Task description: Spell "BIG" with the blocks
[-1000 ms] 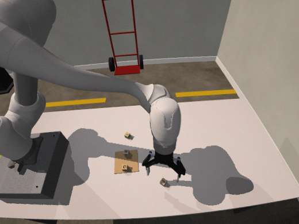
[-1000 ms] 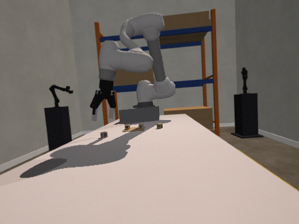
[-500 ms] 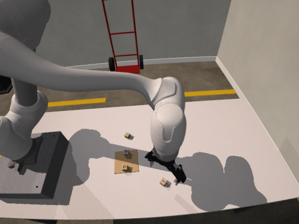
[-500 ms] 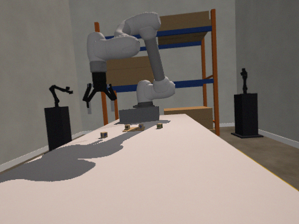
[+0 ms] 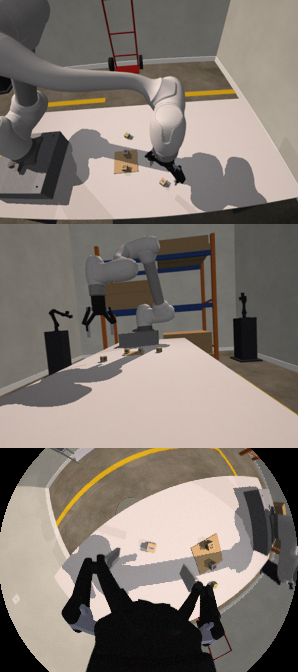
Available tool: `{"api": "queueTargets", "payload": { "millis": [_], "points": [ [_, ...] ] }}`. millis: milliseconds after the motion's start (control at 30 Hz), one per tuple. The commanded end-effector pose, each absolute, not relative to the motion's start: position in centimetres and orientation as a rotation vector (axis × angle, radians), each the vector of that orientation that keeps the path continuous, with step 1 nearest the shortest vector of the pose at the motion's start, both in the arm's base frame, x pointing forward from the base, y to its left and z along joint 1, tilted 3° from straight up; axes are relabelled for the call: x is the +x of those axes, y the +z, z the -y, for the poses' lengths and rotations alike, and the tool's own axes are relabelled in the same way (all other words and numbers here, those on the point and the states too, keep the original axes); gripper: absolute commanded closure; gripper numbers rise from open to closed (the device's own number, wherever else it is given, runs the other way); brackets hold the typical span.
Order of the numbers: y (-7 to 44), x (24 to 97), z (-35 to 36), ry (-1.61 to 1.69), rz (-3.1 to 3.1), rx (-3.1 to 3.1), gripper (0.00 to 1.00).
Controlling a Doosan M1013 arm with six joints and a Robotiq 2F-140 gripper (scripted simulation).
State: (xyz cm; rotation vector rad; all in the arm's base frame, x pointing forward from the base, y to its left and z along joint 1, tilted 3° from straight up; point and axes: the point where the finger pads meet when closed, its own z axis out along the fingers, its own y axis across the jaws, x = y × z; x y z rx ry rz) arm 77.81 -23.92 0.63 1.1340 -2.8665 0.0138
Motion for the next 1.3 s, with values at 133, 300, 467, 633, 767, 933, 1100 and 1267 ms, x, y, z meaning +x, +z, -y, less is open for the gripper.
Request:
{"api": "queueTargets", "payload": {
  "millis": [133,300,467,633,767,933,1100,1267],
  "points": [
    [-2.3,77.6,24.0,0.015,2.867,1.134,0.0],
    [-2.6,77.6,24.0,0.015,2.867,1.134,0.6],
    [-2.6,77.6,24.0,0.015,2.867,1.134,0.6],
    [-2.6,77.6,24.0,0.015,2.867,1.134,0.6],
    [-2.6,77.6,24.0,0.015,2.867,1.134,0.6],
    [-2.6,77.6,24.0,0.015,2.867,1.134,0.6],
    [-2.6,77.6,24.0,0.015,2.867,1.134,0.6],
    [-2.6,77.6,24.0,0.015,2.867,1.134,0.6]
  ]
}}
